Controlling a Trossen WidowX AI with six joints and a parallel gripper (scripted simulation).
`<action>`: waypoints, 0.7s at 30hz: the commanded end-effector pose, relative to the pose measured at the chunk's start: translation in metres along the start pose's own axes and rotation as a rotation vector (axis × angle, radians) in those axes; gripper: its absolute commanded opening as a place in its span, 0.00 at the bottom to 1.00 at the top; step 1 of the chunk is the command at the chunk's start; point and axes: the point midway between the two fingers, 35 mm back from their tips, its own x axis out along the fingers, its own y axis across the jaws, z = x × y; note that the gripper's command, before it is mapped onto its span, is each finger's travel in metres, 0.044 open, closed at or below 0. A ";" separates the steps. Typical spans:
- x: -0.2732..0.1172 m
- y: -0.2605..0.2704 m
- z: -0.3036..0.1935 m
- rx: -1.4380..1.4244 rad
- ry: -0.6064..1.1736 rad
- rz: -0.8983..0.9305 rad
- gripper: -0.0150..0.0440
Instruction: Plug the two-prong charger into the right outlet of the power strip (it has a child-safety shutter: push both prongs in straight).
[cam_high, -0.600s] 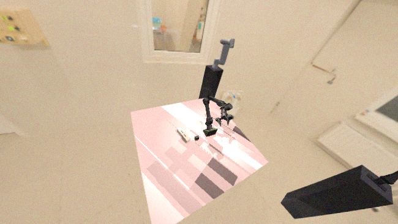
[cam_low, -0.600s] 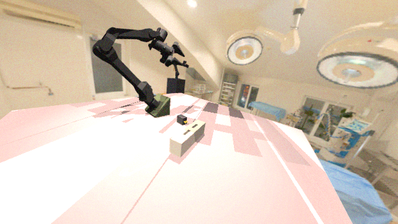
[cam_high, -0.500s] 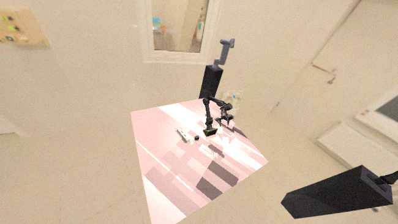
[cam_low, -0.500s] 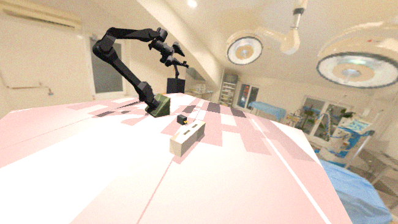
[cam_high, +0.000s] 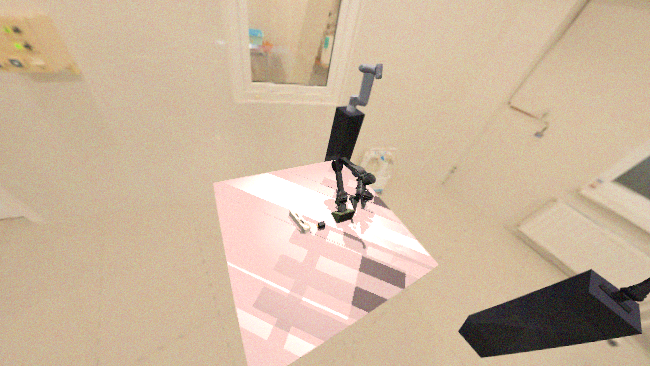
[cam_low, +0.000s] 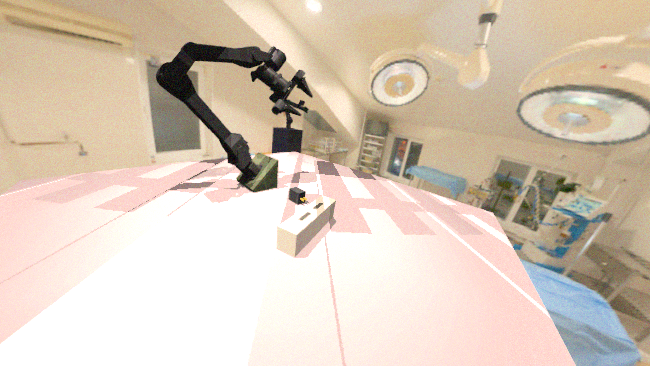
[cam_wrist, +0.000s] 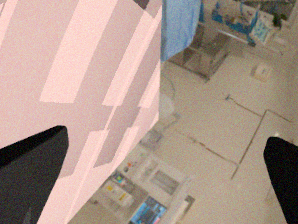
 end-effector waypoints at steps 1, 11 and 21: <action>0.010 0.008 -0.011 0.117 0.020 0.051 1.00; 0.032 0.026 -0.033 0.416 0.071 0.160 1.00; 0.051 0.047 -0.055 0.710 0.141 0.262 1.00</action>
